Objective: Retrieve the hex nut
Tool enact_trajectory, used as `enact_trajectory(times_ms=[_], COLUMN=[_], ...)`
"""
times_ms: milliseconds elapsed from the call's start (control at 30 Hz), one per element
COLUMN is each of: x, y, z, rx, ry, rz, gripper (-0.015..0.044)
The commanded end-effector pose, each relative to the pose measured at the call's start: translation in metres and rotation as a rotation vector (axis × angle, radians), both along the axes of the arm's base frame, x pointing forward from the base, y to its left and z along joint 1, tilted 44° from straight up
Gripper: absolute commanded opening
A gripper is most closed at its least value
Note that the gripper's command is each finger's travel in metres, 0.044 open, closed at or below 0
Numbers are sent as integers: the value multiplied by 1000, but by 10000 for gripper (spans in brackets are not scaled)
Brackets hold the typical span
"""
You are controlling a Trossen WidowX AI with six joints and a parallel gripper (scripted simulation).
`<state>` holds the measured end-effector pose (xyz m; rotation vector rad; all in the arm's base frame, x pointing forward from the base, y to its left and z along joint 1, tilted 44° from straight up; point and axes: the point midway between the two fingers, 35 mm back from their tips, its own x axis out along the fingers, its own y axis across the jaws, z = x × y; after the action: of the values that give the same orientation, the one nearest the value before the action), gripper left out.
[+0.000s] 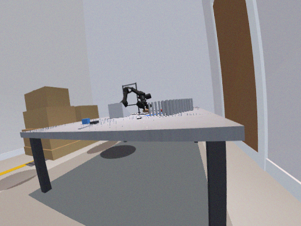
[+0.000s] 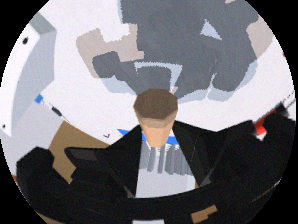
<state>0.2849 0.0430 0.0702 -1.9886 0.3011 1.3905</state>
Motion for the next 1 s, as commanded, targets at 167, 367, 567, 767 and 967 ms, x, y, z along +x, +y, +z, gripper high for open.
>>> enact_trajectory(times_ms=[167,367,567,767,967], x=[8,11,15,18,21], y=[-3,-5,-6,-8,-9], z=[1,0,-1,-2,-3], rx=[-2,-2,-2,-2,-2], ry=[-12,-12,-13,-13,-14], rz=[-1,-1,-1,-1,-1], gripper=[0,0,0,0,0])
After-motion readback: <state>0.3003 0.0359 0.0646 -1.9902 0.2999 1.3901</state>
